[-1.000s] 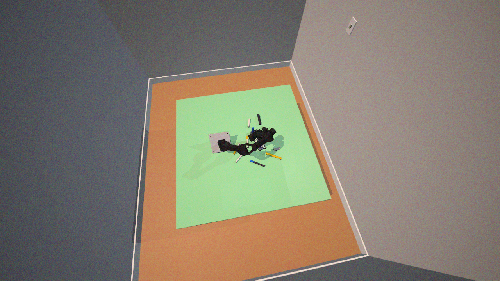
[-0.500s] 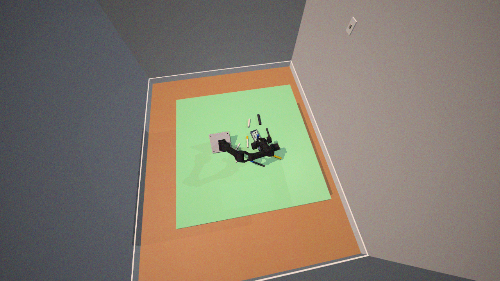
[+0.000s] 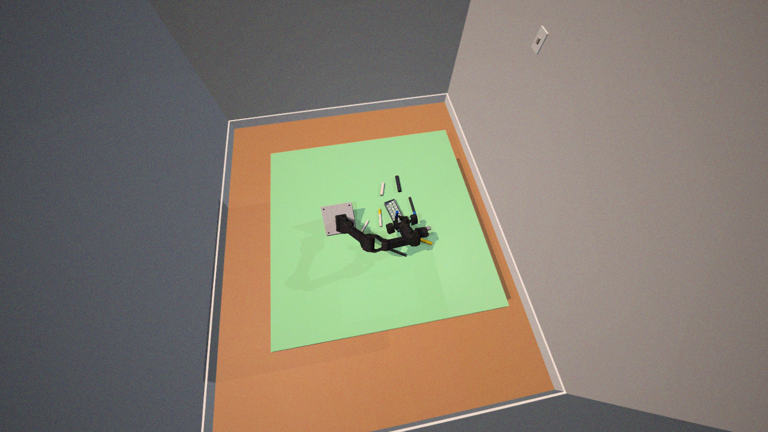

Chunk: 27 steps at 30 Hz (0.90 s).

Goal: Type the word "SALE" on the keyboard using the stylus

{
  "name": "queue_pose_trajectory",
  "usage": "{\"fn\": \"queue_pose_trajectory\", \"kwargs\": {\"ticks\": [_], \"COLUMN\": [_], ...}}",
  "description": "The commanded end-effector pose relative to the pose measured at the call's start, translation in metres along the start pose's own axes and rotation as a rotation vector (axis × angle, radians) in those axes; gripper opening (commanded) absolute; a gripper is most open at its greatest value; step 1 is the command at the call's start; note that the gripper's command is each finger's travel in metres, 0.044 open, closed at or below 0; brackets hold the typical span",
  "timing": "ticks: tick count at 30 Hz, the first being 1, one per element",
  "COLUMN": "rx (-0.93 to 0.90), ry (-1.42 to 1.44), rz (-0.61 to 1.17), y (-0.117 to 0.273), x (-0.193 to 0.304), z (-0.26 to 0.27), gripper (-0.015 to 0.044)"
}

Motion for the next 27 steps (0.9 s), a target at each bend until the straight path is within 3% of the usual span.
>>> {"fn": "queue_pose_trajectory", "kwargs": {"ticks": [1,18,21,27], "rx": [0.006,0.006,0.006,0.006], "ry": [0.006,0.006,0.006,0.006], "rz": [0.002,0.002,0.001,0.001], "y": [-0.0061,-0.0061,-0.0059,-0.0061], "x": [-0.0062,-0.0062,-0.0077,-0.0093], "z": [-0.0024,-0.0024,-0.0004,0.0009], "gripper": [0.0,0.0,0.0079,0.0081]}}
Point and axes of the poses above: the point midway between the two fingers, 35 mm back from their tips, its own y axis back along the fingers, its own z axis across the jaws, x = y × z, the point moved 4 cm from there along y, back along the fingers, and after that the axes turned 13 degrees about y, right-handed, at the moved point
